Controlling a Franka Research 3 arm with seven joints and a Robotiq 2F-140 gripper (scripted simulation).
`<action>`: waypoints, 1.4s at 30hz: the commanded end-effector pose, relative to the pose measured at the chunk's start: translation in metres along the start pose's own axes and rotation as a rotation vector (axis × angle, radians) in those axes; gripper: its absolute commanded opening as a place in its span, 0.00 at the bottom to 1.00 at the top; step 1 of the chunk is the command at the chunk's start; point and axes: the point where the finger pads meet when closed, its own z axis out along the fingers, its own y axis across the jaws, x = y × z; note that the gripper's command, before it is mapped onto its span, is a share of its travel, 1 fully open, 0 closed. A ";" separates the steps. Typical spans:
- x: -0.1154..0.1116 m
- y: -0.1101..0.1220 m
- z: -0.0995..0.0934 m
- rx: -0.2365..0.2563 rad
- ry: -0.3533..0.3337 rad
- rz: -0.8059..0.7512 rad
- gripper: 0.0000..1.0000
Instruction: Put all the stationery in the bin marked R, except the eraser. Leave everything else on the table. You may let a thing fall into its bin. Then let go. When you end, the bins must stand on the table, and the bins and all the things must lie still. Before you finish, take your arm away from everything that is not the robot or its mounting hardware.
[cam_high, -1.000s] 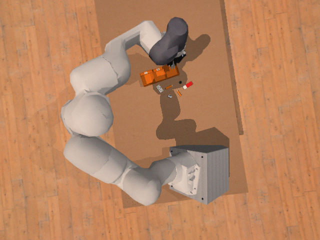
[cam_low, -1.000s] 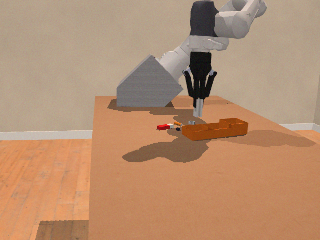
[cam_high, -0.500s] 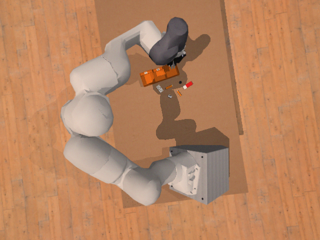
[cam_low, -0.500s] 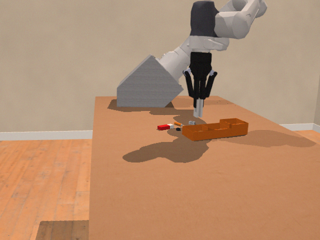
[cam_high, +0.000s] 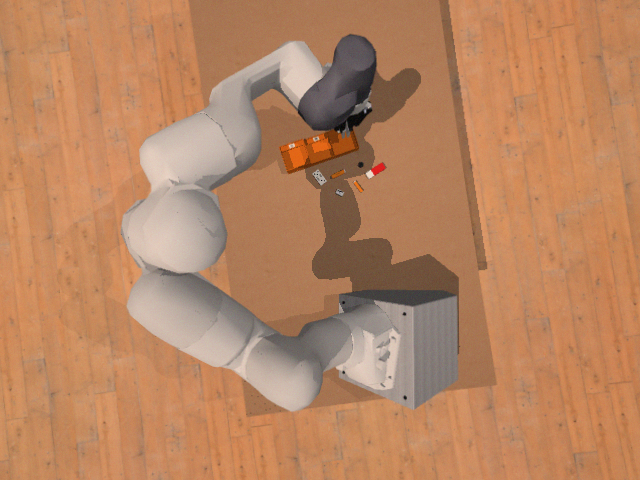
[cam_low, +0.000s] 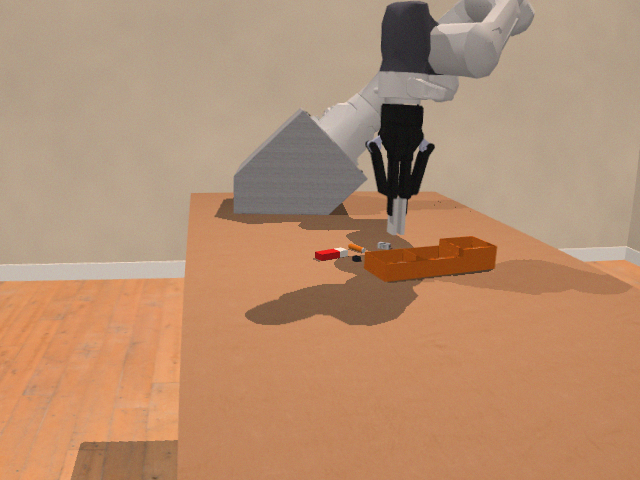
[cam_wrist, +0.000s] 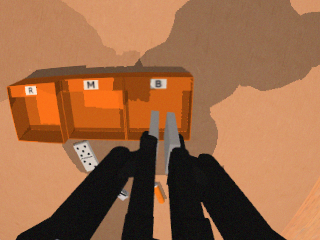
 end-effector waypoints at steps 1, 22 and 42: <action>-0.002 -0.001 0.000 0.003 -0.004 0.004 0.05; -0.002 -0.001 0.000 0.003 -0.004 0.004 0.05; -0.010 -0.075 0.000 0.003 -0.004 0.004 0.05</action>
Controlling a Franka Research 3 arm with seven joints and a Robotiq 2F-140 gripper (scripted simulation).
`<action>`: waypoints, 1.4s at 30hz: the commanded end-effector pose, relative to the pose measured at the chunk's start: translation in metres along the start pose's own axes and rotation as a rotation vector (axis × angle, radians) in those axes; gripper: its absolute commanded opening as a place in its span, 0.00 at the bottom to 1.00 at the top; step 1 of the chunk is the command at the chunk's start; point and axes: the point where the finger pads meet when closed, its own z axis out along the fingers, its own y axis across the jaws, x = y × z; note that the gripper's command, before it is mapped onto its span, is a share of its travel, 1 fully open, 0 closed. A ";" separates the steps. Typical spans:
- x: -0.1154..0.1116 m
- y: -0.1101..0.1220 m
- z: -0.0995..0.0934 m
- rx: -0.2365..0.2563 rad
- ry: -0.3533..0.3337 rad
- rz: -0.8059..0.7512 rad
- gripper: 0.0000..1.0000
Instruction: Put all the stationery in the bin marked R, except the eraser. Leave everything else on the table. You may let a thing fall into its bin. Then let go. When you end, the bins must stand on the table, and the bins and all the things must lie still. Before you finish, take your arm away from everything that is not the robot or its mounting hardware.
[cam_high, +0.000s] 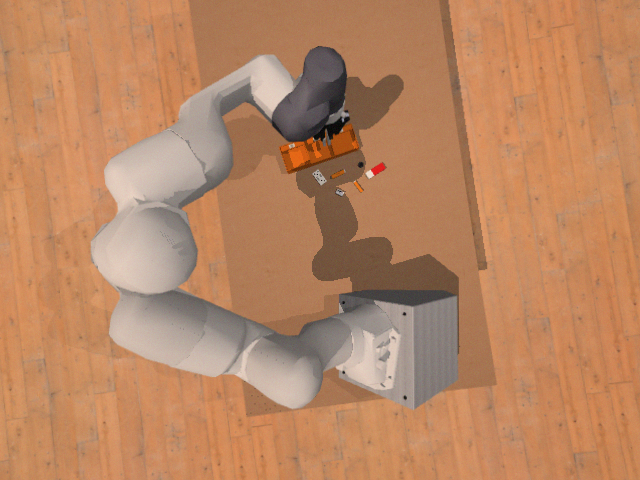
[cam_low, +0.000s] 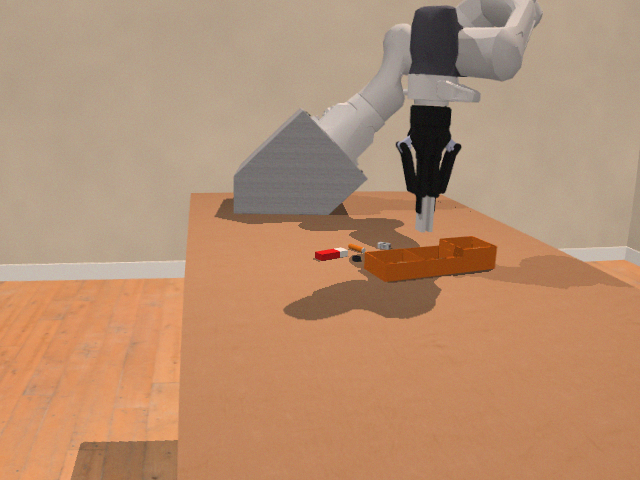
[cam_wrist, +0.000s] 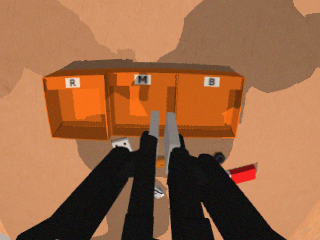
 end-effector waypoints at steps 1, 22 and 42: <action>0.001 -0.017 0.000 -0.005 0.006 0.021 0.05; 0.001 -0.021 0.040 -0.005 0.006 0.021 0.05; 0.001 -0.021 0.060 -0.005 0.006 0.021 0.05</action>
